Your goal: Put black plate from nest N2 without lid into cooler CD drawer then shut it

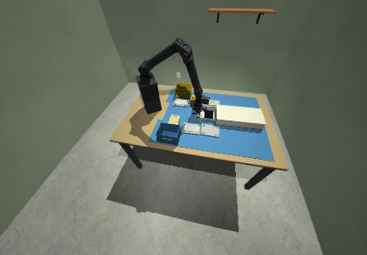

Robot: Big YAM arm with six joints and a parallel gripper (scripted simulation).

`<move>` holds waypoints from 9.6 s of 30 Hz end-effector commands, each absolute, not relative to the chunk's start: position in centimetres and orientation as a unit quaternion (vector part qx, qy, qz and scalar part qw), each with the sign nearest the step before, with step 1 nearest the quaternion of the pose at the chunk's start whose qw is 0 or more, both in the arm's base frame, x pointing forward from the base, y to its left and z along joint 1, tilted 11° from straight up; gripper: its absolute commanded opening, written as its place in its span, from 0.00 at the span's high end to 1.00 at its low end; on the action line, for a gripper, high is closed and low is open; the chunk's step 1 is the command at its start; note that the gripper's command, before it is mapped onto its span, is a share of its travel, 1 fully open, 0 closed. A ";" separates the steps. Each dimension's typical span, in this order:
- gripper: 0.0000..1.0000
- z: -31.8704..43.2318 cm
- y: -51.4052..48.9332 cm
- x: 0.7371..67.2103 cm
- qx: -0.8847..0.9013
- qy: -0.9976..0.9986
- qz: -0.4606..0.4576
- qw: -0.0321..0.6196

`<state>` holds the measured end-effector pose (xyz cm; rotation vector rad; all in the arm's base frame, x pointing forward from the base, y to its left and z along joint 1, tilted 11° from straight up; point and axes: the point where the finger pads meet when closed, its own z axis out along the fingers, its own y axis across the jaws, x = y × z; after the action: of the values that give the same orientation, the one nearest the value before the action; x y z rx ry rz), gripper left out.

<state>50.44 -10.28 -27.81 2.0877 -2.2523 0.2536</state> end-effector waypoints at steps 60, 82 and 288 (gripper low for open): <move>1.00 -26.6 -9.6 56.4 0.681 -0.726 0.101 0.014; 1.00 -26.0 -9.8 59.3 0.680 -0.725 0.105 0.010; 1.00 -22.9 -10.6 65.7 0.680 -0.723 0.124 -0.005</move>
<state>61.78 -10.87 -26.68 2.0927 -2.2550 0.2663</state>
